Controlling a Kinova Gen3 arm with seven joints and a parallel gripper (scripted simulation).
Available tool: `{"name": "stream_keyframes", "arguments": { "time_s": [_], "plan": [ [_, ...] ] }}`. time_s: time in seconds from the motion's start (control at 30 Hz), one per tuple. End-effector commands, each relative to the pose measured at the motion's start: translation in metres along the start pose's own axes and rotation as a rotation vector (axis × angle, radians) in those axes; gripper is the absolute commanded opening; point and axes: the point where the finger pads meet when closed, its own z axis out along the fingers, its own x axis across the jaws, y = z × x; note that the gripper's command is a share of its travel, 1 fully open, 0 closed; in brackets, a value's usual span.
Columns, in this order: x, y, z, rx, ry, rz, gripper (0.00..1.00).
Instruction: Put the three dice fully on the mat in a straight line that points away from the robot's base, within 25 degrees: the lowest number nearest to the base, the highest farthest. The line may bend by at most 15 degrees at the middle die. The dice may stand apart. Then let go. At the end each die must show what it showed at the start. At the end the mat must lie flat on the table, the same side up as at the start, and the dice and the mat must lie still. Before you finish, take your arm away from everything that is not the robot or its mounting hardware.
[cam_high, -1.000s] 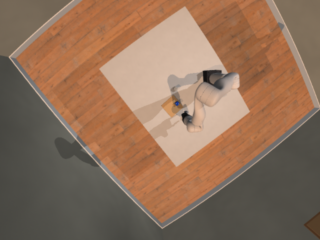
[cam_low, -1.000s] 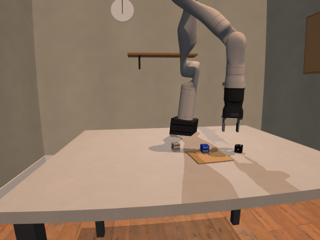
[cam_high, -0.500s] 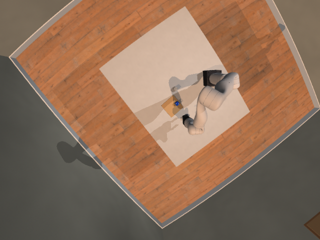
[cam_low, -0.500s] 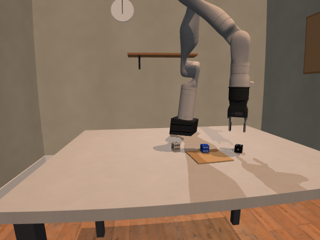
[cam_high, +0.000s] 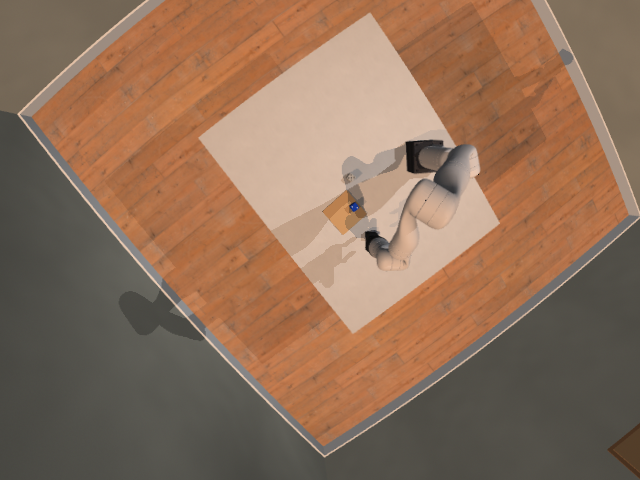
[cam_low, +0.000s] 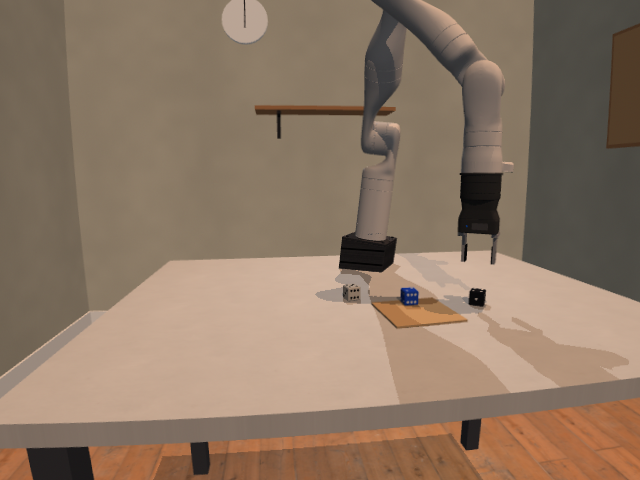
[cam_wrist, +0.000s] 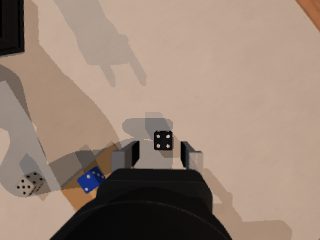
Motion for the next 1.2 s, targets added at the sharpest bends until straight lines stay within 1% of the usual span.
{"name": "stream_keyframes", "arguments": {
  "time_s": [0.0,0.07,0.1,1.17],
  "plan": [
    [0.0018,-0.0004,-0.0013,-0.004,0.002,-0.003,1.0],
    [0.0018,-0.0004,-0.0013,-0.004,0.002,-0.003,1.0],
    [0.0018,-0.0004,-0.0013,-0.004,0.002,-0.003,0.87],
    [0.0018,-0.0004,-0.0013,-0.004,0.002,-0.003,0.87]
  ]
}}
